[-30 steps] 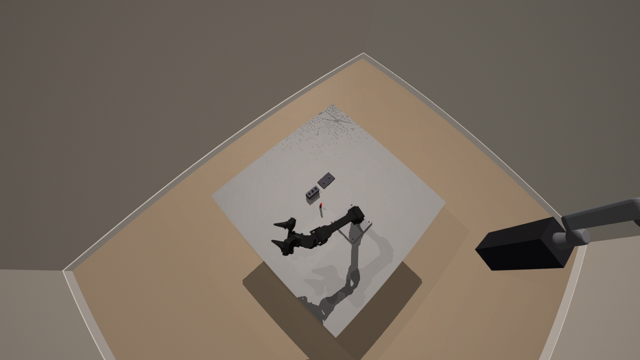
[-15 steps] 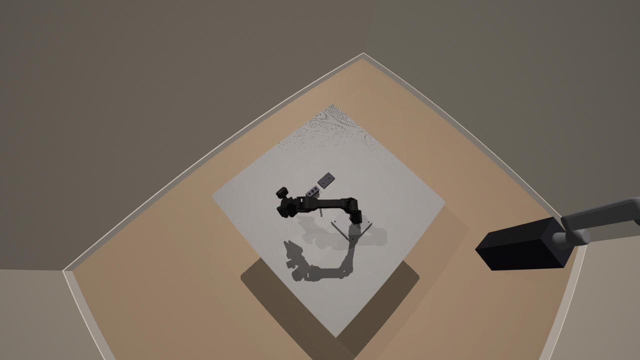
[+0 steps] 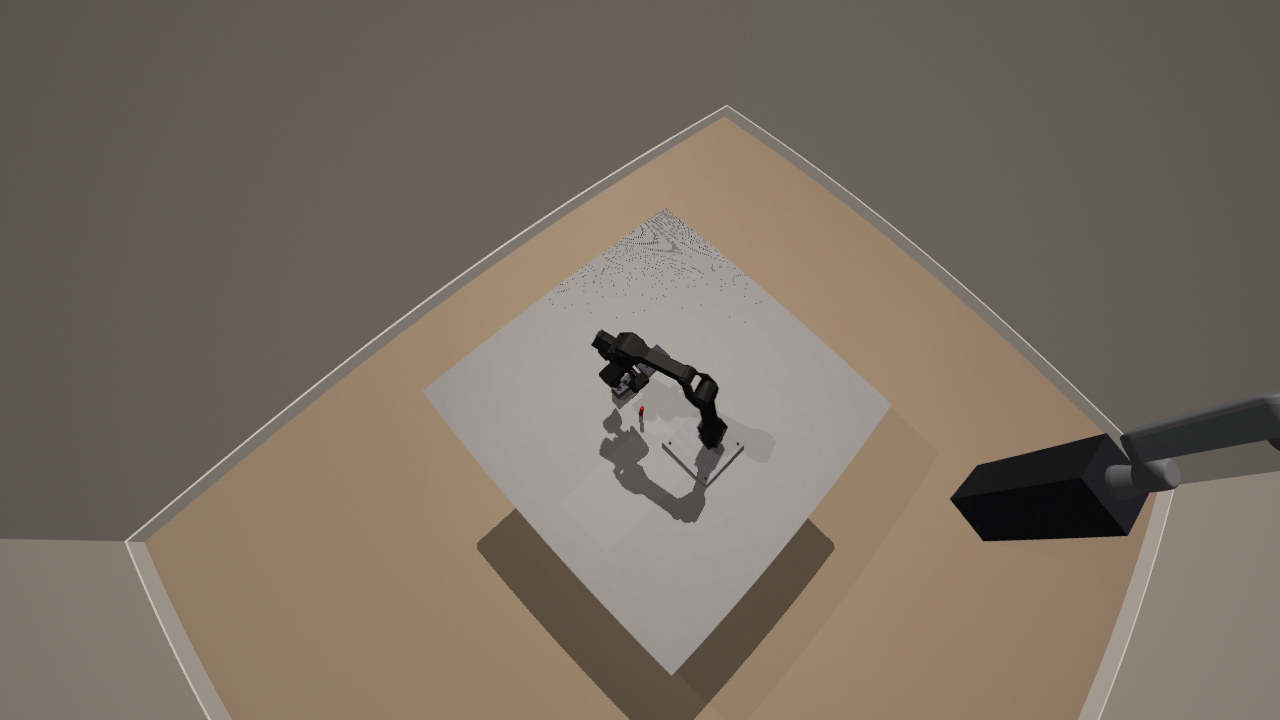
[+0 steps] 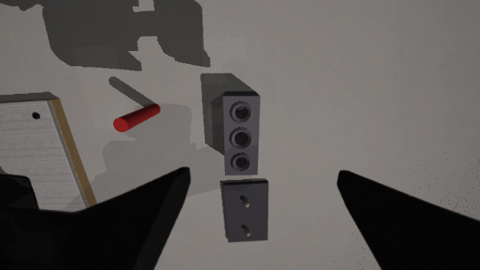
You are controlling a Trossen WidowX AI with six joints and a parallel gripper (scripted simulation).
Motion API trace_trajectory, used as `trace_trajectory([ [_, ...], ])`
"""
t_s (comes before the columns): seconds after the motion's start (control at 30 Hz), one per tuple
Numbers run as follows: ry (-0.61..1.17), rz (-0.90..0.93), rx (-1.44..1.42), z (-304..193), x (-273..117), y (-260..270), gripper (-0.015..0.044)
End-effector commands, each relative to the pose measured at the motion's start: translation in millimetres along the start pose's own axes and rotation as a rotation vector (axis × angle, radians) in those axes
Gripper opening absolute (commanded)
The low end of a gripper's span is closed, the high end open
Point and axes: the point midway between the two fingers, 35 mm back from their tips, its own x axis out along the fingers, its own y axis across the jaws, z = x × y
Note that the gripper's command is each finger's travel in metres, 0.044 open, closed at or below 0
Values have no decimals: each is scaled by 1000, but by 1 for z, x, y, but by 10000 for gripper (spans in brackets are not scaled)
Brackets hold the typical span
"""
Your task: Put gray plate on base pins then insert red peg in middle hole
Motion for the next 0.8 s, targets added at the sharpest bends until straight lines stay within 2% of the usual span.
trace_trajectory([
  [0.0,-19,76,0,-11,4,10,440],
  [0.2,-19,76,0,-11,11,10,440],
  [0.4,-19,76,0,-12,67,15,440],
  [0.77,-19,76,0,-13,84,14,440],
])
